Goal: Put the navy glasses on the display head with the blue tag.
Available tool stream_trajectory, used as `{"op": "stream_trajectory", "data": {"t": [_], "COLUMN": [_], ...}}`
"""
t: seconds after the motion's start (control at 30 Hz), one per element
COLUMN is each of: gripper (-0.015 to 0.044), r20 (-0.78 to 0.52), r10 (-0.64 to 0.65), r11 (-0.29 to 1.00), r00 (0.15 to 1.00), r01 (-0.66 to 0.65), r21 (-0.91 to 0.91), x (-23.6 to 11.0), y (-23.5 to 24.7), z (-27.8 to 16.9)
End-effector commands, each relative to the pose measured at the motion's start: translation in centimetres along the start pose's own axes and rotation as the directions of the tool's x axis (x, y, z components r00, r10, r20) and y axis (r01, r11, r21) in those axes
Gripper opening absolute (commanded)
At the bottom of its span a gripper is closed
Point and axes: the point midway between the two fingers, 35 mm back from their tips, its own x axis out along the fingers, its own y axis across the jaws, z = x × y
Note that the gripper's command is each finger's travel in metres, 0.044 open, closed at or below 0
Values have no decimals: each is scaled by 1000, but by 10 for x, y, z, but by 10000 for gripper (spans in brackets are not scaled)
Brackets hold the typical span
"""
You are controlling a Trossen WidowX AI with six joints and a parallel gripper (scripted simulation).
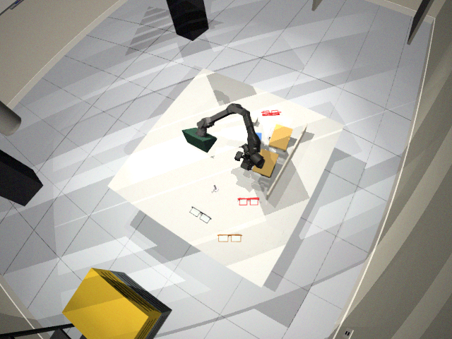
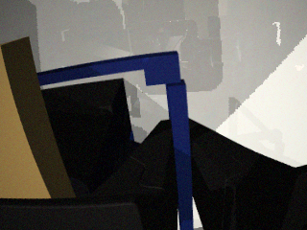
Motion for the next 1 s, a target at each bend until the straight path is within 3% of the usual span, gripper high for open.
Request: {"op": "stream_trajectory", "data": {"t": [0.0,0.27,0.4,0.7,0.97], "gripper": [0,0,105,108,108], "r20": [-6,-6,-1,0,-5], "r10": [1,1,0,-2,-41], "r11": [1000,1000,1000,1000,999], "r00": [1000,1000,1000,1000,999], "r01": [-1,-1,0,2,41], "r21": [6,6,-1,-1,5], "x": [3,5,4,2,-31], "y": [0,0,1,1,1], "z": [-1,-1,0,0,-1]}}
